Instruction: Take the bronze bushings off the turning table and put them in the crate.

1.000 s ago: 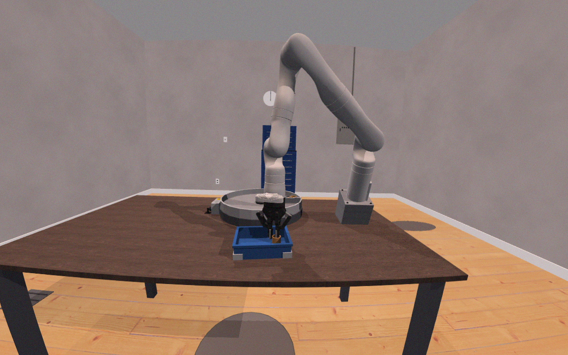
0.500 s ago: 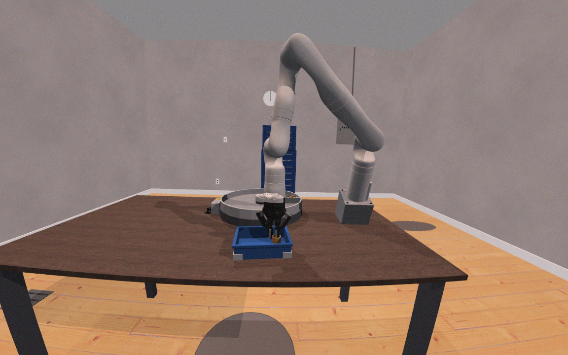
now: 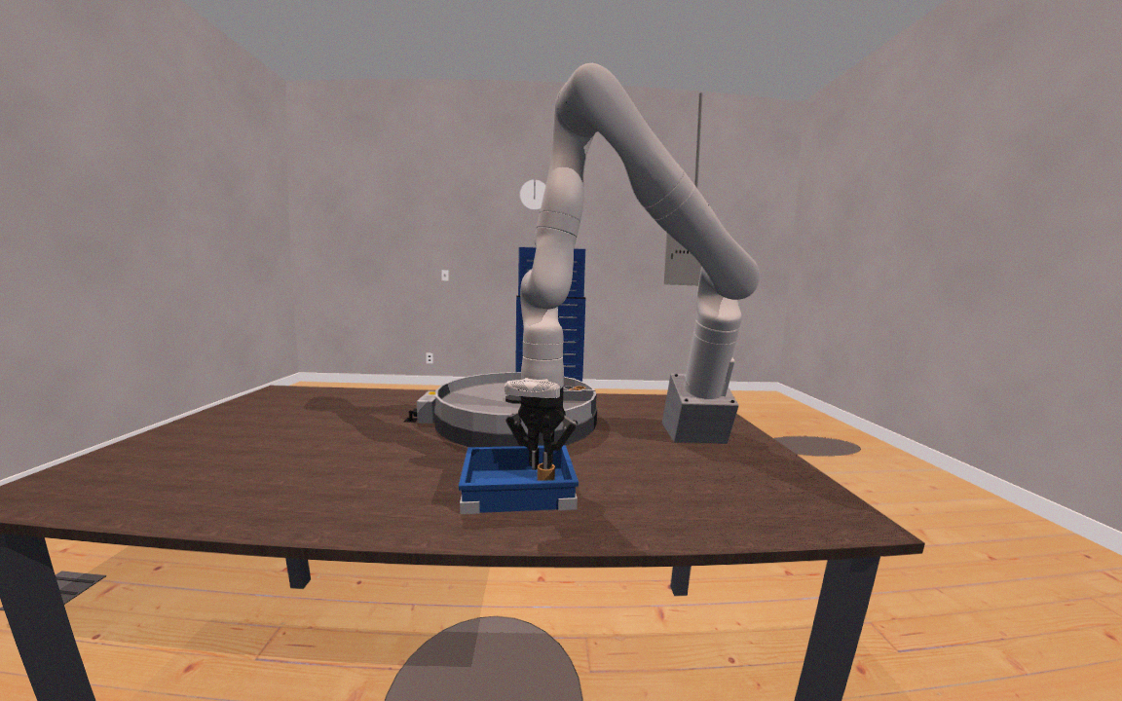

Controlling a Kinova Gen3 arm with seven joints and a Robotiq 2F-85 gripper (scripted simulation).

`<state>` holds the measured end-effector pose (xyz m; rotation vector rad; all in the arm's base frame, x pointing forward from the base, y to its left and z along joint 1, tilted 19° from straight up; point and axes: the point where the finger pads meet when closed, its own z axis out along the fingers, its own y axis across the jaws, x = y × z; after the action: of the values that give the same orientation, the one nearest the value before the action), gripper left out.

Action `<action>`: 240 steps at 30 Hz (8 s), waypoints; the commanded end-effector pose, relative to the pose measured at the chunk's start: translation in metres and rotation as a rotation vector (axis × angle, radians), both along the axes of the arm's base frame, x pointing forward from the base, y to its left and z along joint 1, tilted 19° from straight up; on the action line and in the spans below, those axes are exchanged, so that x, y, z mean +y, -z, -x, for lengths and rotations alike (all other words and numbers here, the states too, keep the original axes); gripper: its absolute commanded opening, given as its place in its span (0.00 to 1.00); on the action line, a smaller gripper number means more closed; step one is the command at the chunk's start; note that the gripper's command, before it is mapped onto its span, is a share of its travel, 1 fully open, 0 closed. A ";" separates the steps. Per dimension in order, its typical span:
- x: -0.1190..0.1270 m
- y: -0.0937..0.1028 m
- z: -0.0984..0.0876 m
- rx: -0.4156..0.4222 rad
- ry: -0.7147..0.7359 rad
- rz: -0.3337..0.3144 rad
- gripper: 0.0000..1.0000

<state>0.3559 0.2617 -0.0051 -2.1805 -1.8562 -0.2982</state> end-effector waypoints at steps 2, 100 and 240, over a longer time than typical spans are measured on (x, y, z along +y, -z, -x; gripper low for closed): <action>0.000 -0.001 -0.001 -0.002 0.001 0.000 0.16; -0.037 -0.109 -0.002 0.001 -0.001 0.000 0.16; -0.310 -0.007 0.038 0.212 0.614 0.008 0.14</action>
<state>0.3182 -0.0467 0.0022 -2.6197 -1.0538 -0.1605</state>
